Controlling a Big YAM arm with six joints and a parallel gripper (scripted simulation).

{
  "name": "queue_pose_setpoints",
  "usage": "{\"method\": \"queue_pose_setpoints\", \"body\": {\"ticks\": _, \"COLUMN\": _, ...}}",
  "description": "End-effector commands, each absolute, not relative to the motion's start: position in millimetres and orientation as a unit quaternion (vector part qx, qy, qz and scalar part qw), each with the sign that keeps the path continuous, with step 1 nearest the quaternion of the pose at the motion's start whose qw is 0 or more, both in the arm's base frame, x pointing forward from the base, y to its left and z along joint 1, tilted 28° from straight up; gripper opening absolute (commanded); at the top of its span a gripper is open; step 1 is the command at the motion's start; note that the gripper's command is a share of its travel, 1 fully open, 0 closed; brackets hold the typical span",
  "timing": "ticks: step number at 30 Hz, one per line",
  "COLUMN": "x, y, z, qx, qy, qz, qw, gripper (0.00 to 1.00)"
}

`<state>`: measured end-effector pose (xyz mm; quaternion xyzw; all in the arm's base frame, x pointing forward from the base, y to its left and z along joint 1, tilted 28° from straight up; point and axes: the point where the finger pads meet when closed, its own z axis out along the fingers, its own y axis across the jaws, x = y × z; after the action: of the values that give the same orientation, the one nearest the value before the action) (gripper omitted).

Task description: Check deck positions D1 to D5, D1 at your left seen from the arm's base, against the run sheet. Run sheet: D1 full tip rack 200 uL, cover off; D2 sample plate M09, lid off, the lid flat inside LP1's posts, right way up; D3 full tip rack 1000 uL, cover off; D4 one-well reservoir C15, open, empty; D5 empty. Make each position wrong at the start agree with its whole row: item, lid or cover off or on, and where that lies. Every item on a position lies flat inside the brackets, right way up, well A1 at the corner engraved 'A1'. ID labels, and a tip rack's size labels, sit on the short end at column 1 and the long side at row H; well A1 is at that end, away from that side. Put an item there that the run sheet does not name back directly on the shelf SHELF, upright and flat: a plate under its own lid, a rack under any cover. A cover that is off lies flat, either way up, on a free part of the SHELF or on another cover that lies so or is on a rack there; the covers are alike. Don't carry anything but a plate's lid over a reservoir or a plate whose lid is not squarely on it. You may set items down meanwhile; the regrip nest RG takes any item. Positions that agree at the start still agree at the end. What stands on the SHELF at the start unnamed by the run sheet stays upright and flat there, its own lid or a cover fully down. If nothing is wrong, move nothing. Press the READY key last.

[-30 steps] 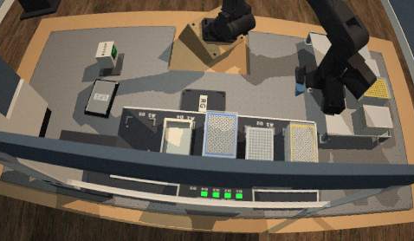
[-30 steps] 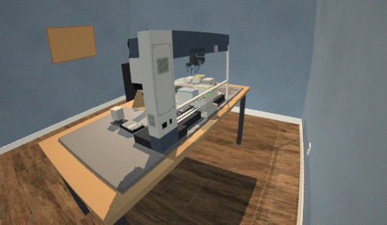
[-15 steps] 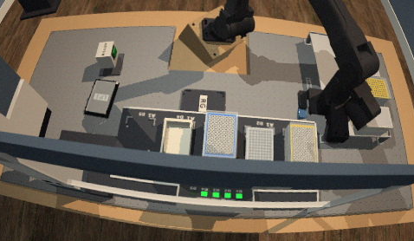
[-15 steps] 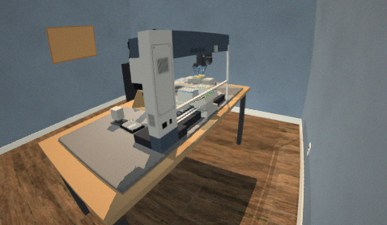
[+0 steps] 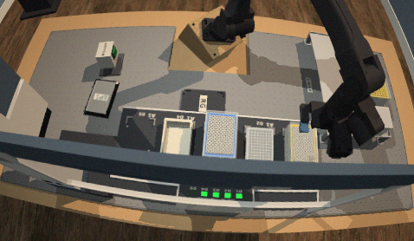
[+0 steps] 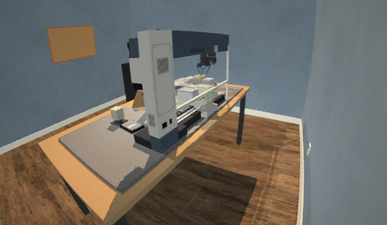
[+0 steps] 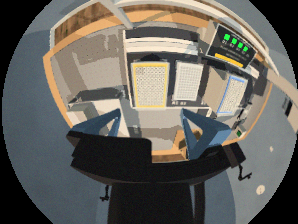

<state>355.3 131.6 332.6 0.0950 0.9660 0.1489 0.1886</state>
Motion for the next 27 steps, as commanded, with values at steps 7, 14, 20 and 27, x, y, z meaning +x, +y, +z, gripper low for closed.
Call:
{"method": "queue_pose_setpoints", "body": {"ticks": 7, "x": 358, "y": 132, "z": 355, "qx": 0.091, "qy": 0.96, "qz": 0.158, "qw": 0.21, "gripper": 1.0}}
{"method": "queue_pose_setpoints", "body": {"ticks": 14, "x": 367, "y": 140, "z": 336, "qx": 0.09, "qy": 0.962, "qz": 0.157, "qw": 0.203, "gripper": 1.0}}
{"method": "queue_pose_setpoints", "body": {"ticks": 20, "x": 365, "y": 142, "z": 329, "qx": 0.092, "qy": 0.962, "qz": 0.157, "qw": 0.203, "gripper": 1.0}}
{"method": "queue_pose_setpoints", "body": {"ticks": 27, "x": 373, "y": 146, "z": 317, "qx": 0.092, "qy": 0.963, "qz": 0.155, "qw": 0.2, "gripper": 1.0}}
